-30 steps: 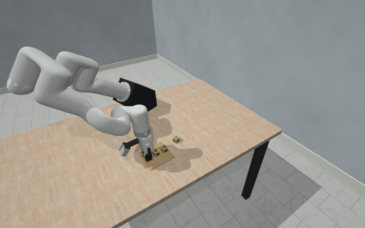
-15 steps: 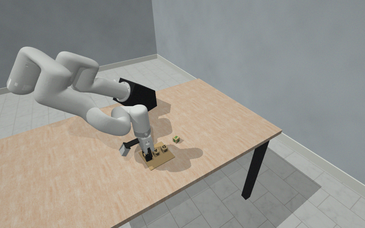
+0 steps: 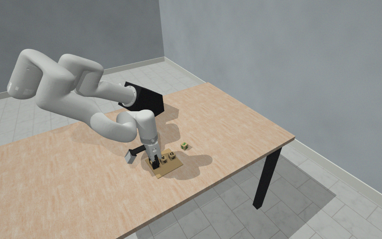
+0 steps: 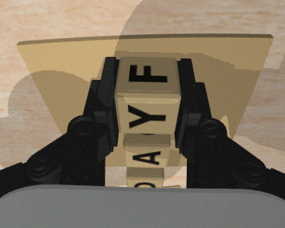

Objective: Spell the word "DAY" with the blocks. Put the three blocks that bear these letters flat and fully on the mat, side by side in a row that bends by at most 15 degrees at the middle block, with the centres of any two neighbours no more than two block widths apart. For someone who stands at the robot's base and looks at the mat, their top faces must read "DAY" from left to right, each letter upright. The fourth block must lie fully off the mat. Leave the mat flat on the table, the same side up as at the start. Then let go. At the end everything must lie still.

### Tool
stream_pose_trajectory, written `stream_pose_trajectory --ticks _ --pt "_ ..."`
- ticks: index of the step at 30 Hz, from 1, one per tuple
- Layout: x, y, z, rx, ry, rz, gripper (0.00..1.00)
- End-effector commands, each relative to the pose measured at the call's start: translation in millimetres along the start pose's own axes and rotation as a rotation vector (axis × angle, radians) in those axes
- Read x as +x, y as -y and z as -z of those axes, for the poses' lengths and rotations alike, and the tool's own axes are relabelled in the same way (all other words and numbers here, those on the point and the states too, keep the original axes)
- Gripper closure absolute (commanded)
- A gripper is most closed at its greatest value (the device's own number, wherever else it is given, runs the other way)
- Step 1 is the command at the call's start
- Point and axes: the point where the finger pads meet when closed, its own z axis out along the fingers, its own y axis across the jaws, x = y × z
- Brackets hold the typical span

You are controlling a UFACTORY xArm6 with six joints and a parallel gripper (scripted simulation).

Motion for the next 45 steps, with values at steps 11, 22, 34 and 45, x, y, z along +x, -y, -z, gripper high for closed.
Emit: stream_pose_trajectory --ticks 11,22,34,45 --pt "-0.2 1.0 -2.3 0.002 0.001 -0.001 0.73" --pt "-0.2 1.0 -3.9 0.002 0.001 -0.001 0.73" --pt "-0.2 1.0 -3.9 0.002 0.001 -0.001 0.73" --pt "-0.2 1.0 -3.9 0.002 0.001 -0.001 0.73"
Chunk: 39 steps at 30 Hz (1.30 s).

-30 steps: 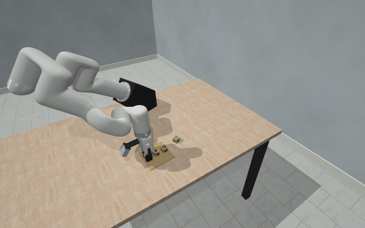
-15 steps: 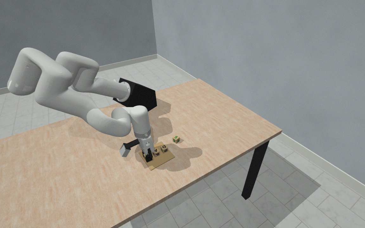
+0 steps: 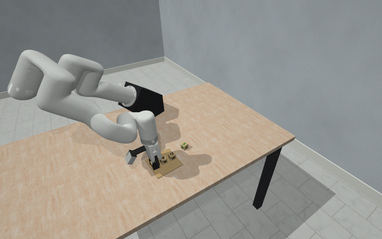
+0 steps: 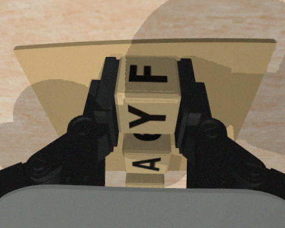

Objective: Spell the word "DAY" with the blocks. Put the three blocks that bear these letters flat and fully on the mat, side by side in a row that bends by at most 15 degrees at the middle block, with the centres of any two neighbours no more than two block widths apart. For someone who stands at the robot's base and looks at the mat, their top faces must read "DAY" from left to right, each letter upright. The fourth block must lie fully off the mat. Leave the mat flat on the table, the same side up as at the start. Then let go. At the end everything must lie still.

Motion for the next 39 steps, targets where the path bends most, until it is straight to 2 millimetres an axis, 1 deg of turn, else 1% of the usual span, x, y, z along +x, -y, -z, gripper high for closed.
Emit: stream_pose_trajectory --ticks 1,11,12,14,15,19,20,22,23,25,26,39 --pt "-0.2 1.0 0.8 0.002 0.001 -0.001 0.73" --pt "-0.2 1.0 0.8 0.002 0.001 -0.001 0.73" --pt "-0.2 1.0 0.8 0.002 0.001 -0.001 0.69" --pt "-0.2 1.0 0.8 0.002 0.001 -0.001 0.69" --pt "-0.2 1.0 0.8 0.002 0.001 -0.001 0.65" --pt "-0.2 1.0 0.8 0.002 0.001 -0.001 0.65" --pt "-0.2 1.0 0.8 0.002 0.001 -0.001 0.61" --pt "-0.2 1.0 0.8 0.002 0.001 -0.001 0.61" --pt "-0.2 1.0 0.8 0.002 0.001 -0.001 0.57" --pt "-0.2 1.0 0.8 0.002 0.001 -0.001 0.57" --pt "-0.2 1.0 0.8 0.002 0.001 -0.001 0.53" --pt "-0.2 1.0 1.5 0.002 0.001 -0.001 0.53"
